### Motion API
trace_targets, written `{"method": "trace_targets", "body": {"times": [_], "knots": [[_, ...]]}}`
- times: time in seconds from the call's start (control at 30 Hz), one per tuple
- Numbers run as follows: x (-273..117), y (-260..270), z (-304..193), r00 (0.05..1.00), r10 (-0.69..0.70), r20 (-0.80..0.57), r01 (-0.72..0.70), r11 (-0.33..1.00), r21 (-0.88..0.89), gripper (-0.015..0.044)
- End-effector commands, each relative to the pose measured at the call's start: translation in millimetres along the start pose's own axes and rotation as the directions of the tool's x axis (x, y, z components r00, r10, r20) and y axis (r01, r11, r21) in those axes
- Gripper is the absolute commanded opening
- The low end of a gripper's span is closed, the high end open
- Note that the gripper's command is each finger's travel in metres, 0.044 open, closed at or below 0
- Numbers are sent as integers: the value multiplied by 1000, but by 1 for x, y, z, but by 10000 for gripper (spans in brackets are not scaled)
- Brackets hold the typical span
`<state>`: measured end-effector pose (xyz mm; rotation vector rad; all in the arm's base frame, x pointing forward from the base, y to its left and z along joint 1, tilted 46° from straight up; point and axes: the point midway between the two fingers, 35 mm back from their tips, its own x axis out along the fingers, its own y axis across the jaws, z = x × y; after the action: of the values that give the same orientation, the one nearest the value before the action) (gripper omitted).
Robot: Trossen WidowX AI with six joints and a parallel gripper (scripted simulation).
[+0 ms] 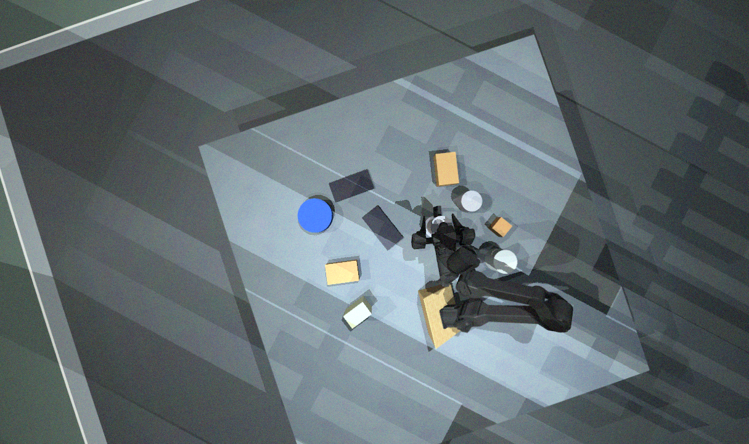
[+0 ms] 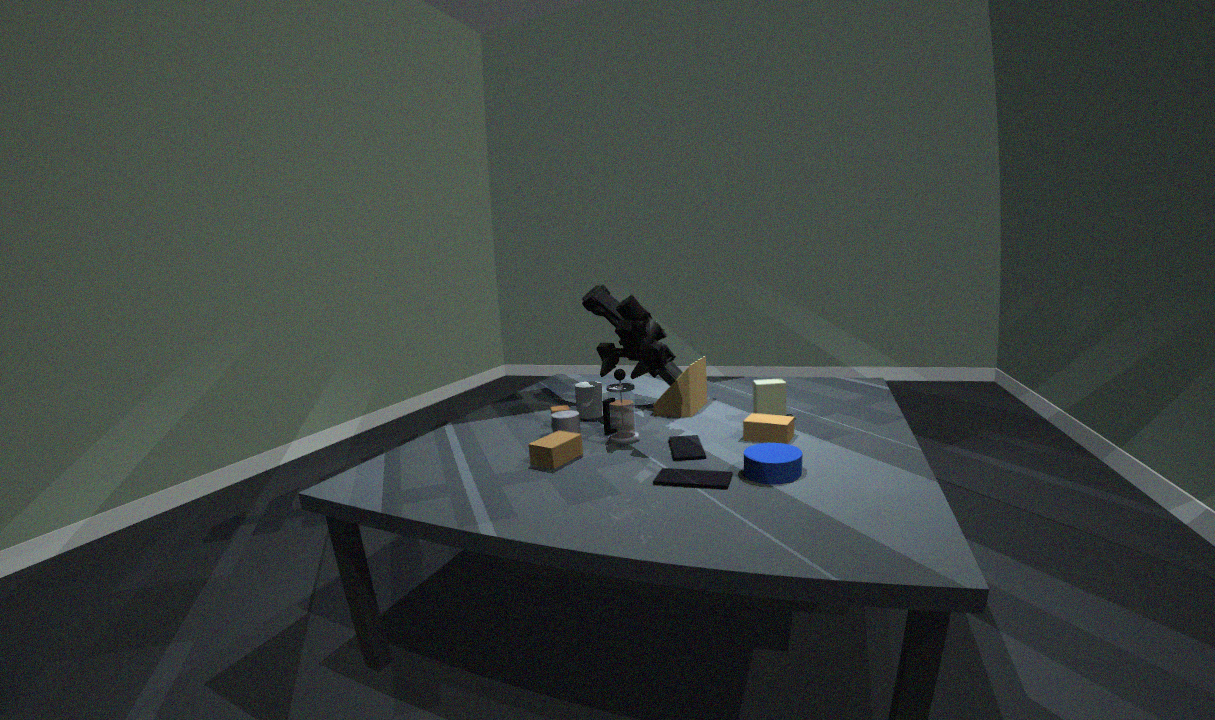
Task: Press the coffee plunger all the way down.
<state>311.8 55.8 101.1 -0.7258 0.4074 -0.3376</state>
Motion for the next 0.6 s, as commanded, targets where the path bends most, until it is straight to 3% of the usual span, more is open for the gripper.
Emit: {"method": "trace_targets", "body": {"times": [0.0, 0.43, 0.57], "knots": [[-4, 3, 12, 999, 35, 38, -35, 999, 17, 440], [-64, -12, 53, 1000, 2, -13, -2, 1000, -7, 440], [-65, -13, 54, 1000, 0, -13, 0, 1000, -8, 440]]}}
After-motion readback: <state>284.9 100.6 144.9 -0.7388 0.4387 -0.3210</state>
